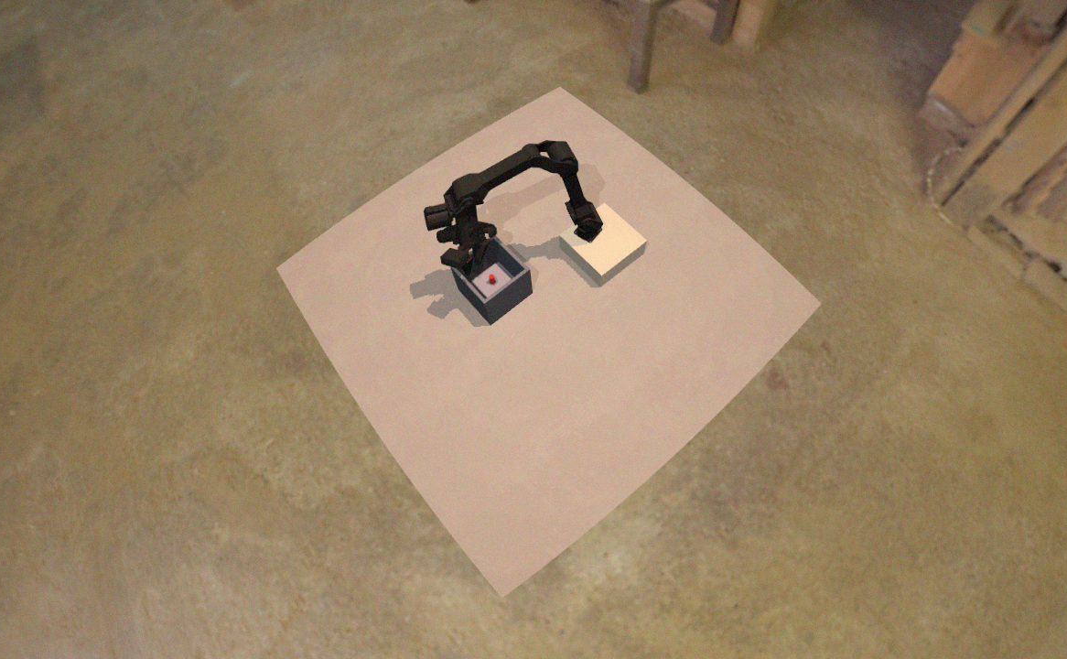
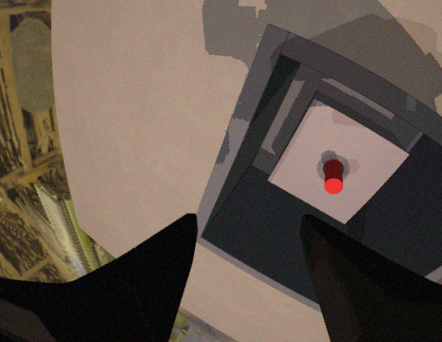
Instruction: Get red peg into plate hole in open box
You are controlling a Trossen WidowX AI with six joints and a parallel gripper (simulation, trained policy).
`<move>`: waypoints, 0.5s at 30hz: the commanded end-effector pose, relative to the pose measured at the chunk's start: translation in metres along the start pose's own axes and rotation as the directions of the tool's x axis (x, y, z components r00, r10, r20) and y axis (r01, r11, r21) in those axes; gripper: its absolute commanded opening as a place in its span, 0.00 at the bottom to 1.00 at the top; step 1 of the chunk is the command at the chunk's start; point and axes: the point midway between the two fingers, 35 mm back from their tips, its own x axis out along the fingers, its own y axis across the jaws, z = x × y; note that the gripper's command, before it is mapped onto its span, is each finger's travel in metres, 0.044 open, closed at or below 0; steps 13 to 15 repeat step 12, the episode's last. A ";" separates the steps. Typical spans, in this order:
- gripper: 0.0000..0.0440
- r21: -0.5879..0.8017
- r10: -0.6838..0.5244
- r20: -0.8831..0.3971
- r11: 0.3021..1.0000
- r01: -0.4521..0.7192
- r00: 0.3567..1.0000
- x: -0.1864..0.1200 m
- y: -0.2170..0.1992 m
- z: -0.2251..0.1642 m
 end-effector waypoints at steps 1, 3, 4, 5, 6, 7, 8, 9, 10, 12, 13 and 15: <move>0.54 -0.023 0.047 0.010 0.999 -0.047 0.999 -0.016 0.010 0.003; 0.54 -0.039 0.075 0.013 0.996 -0.075 0.997 -0.025 0.016 0.004; 0.55 -0.048 0.090 0.015 0.995 -0.089 0.996 -0.031 0.019 0.004; 0.55 -0.057 0.106 0.017 0.993 -0.105 0.994 -0.036 0.023 0.005; 0.55 -0.067 0.121 0.020 0.991 -0.120 0.992 -0.042 0.026 0.005; 0.55 -0.077 0.137 0.023 0.988 -0.135 0.990 -0.048 0.029 0.005; 0.56 -0.087 0.153 0.025 0.985 -0.150 0.988 -0.054 0.032 0.005; 0.56 -0.097 0.168 0.028 0.982 -0.164 0.985 -0.060 0.034 0.005; 0.56 -0.107 0.183 0.031 0.978 -0.179 0.983 -0.066 0.037 0.005; 0.57 -0.127 0.213 0.037 0.970 -0.207 0.976 -0.078 0.042 0.005; 0.57 -0.127 0.213 0.037 0.970 -0.207 0.976 -0.078 0.042 0.005; 0.57 -0.127 0.213 0.037 0.970 -0.207 0.976 -0.078 0.042 0.005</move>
